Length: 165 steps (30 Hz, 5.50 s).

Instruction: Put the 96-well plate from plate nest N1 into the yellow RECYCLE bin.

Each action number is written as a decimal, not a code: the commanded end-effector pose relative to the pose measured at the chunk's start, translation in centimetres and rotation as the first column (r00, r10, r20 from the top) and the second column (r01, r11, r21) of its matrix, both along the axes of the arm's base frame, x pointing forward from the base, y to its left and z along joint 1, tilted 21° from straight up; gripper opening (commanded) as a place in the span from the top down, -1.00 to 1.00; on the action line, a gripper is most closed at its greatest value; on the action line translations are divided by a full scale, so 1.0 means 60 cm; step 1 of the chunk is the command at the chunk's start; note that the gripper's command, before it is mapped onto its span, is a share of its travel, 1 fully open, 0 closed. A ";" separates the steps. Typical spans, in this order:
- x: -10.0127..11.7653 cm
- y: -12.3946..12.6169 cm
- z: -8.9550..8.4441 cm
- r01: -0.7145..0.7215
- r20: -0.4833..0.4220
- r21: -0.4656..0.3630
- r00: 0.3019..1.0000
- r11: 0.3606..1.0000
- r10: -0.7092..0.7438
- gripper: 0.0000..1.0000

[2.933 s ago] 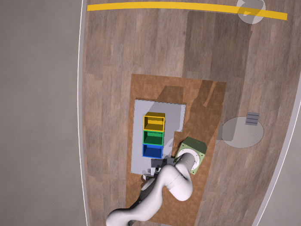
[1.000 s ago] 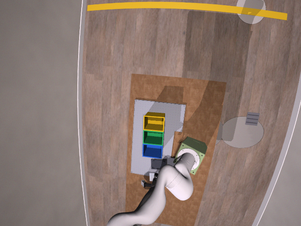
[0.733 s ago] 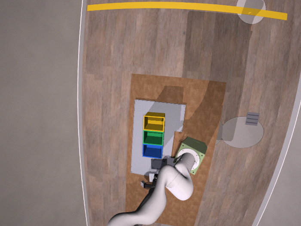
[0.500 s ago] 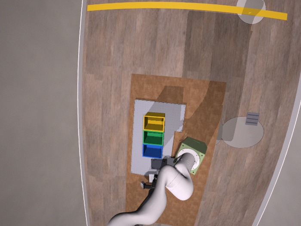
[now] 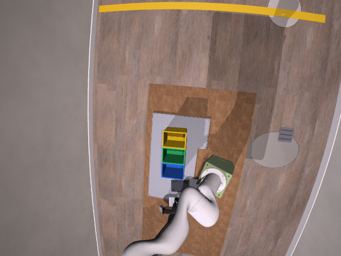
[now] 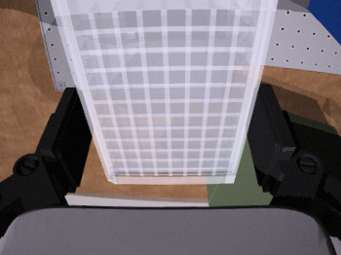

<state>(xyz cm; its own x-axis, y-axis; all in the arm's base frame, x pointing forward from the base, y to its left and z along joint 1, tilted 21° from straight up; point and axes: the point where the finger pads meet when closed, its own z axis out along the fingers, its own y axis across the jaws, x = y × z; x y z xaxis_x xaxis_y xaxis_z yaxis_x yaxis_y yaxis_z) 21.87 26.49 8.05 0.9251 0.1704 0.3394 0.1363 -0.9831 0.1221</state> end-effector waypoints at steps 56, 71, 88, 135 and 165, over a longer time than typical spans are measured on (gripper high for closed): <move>0.055 -0.279 0.035 0.051 0.004 0.021 0.999 0.998 -0.051 1.00; 0.070 -0.354 0.045 0.051 0.004 0.020 0.999 0.998 -0.051 1.00; 0.086 -0.436 0.055 0.051 0.004 0.020 0.999 0.998 -0.051 1.00; 0.130 -0.663 0.083 0.051 0.004 0.020 0.999 0.998 -0.051 1.00; 0.158 -0.804 0.101 0.051 0.004 0.020 0.999 0.998 -0.052 1.00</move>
